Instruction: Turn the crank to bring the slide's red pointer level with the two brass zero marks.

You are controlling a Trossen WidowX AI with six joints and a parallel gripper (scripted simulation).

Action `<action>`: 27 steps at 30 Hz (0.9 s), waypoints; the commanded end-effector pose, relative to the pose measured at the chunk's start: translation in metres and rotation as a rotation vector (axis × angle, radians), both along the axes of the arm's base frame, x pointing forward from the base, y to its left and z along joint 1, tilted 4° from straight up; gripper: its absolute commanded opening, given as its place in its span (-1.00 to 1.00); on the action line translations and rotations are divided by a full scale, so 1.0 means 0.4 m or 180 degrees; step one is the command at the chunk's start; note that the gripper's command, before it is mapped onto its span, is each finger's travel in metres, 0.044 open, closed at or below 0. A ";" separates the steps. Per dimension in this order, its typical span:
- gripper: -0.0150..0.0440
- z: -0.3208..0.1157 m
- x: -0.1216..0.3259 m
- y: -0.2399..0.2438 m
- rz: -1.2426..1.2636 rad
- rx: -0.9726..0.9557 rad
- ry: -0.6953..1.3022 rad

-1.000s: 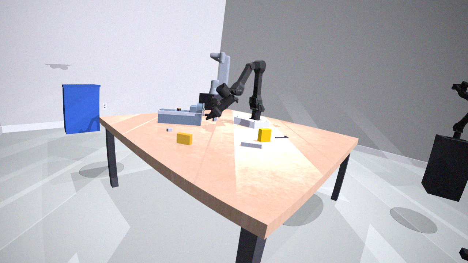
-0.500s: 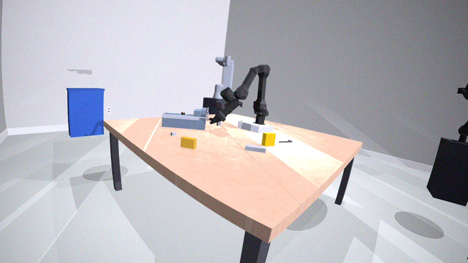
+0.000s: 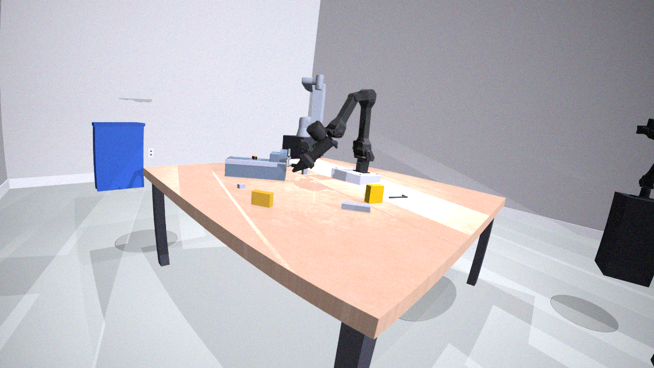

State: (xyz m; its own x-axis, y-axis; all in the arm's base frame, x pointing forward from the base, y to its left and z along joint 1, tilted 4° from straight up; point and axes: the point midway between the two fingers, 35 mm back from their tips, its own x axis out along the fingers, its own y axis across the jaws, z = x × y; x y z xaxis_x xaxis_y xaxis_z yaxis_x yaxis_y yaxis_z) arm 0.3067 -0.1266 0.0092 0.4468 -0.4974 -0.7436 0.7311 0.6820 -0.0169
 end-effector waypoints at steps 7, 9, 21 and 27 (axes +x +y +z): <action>-0.49 0.012 0.016 0.016 0.0058 0.0018 -0.0059; -0.49 0.013 0.016 0.016 0.0058 0.0018 -0.0059; -0.49 0.017 0.019 0.018 0.0058 0.0018 -0.0059; -0.49 0.019 0.020 0.020 0.0058 0.0018 -0.0059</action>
